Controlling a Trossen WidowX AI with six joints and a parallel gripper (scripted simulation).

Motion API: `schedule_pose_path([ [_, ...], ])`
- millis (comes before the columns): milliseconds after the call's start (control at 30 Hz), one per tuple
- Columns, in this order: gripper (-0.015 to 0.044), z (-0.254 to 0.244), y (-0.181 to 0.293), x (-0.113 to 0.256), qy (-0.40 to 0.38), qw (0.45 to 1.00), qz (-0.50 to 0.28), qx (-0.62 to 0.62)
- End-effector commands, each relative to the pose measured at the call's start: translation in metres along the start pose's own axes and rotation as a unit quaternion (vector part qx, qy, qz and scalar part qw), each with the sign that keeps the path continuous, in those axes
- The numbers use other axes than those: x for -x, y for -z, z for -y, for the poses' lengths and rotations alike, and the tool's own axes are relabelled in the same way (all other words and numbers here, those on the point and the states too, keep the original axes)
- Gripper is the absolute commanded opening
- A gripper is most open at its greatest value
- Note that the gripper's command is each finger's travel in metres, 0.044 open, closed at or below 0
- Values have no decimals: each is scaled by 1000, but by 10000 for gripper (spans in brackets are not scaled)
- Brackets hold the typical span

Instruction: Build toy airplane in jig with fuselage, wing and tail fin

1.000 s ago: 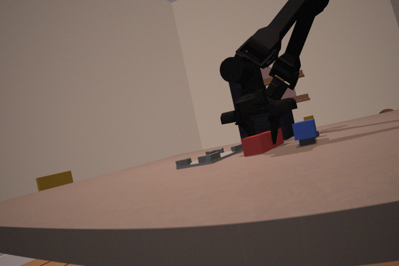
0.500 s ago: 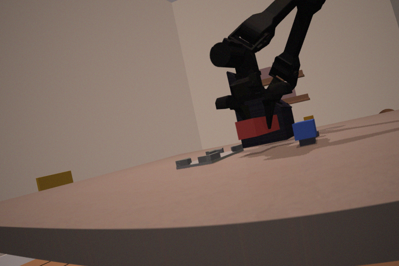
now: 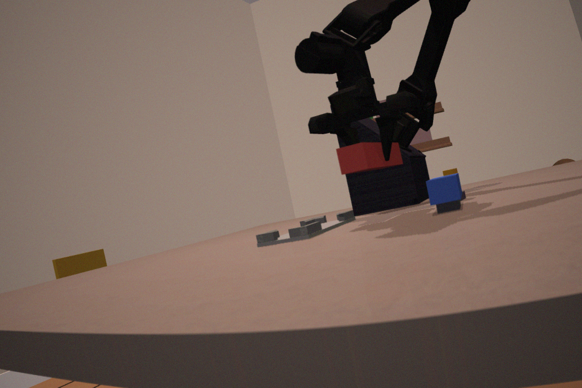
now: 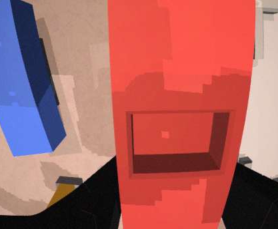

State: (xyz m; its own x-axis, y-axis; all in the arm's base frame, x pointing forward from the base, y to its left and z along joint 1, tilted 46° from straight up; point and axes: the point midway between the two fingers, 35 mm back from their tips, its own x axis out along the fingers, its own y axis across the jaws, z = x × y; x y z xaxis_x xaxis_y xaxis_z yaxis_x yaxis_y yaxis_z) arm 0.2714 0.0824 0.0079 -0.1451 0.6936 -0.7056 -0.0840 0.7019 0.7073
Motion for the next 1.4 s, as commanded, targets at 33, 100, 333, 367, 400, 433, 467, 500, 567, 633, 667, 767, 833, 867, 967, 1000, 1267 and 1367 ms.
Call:
schedule_pose_path([
  [33, 0, 0, 1, 17, 2, 1000, 0, 2],
  [100, 0, -1, 2, 23, 2, 1000, 0, 2],
  [333, 0, -2, 6, 43, -1, 1000, -1, 3],
  [367, 0, -3, 6, 44, -1, 1000, -1, 3],
  [400, 0, -2, 6, 44, -1, 1000, -1, 3],
  [433, 0, -1, 6, 43, -1, 1000, -1, 3],
  [467, 0, 2, 5, 42, -1, 1000, -1, 4],
  [500, 0, 4, 4, 41, -1, 1000, 0, 5],
  [567, 0, 10, 2, 39, -1, 1000, 0, 6],
  [633, 0, 16, 1, 37, -2, 1000, 0, 8],
  [667, 0, 19, 0, 36, -2, 1000, 0, 9],
  [767, 0, 27, -2, 33, -1, 1000, 1, 11],
  [833, 0, 33, -4, 30, -1, 1000, 1, 13],
  [867, 0, 35, -4, 29, -1, 1000, 1, 14],
  [967, 0, 44, -6, 25, -1, 1000, 1, 16],
  [1000, 0, 47, -7, 24, -1, 1000, 1, 17],
  [1267, 0, 69, -10, 13, 0, 1000, 1, 24],
  [1367, 0, 78, -11, 8, 0, 1000, 1, 26],
])
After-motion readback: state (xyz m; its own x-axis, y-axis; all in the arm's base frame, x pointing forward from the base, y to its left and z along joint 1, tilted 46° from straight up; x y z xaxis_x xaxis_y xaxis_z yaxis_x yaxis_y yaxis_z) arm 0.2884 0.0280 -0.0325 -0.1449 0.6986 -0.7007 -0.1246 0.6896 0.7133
